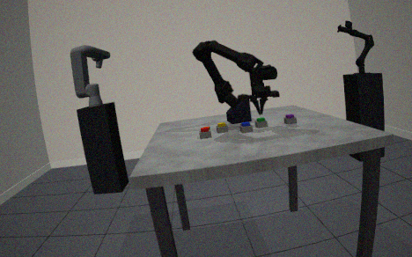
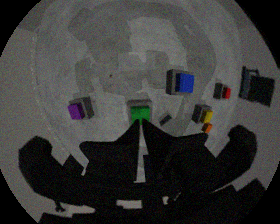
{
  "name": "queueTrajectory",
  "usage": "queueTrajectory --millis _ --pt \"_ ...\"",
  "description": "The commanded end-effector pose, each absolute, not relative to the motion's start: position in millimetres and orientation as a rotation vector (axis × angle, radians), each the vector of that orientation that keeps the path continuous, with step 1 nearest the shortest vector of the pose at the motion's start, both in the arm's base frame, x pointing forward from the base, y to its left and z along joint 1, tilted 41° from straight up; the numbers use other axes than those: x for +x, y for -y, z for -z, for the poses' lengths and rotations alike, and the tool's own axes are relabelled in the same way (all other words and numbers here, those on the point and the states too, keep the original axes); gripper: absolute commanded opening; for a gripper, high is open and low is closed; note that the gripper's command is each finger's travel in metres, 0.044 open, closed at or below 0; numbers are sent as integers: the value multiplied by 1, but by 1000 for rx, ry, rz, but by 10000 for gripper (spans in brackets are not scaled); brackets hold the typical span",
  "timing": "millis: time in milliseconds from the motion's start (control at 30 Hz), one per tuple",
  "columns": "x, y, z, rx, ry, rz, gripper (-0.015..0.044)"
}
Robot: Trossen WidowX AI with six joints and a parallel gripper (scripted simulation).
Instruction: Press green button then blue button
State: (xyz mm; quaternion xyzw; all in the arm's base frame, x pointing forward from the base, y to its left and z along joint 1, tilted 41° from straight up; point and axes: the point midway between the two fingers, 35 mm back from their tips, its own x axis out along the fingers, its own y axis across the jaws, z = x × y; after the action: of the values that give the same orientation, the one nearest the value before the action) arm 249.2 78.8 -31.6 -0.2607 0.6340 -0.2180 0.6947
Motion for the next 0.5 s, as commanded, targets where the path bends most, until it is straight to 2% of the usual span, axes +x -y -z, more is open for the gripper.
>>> queueTrajectory --millis 0,467 --pt "249 -73 38 -595 -1417 487 20" --pt "250 -62 50 -596 -1416 488 20"
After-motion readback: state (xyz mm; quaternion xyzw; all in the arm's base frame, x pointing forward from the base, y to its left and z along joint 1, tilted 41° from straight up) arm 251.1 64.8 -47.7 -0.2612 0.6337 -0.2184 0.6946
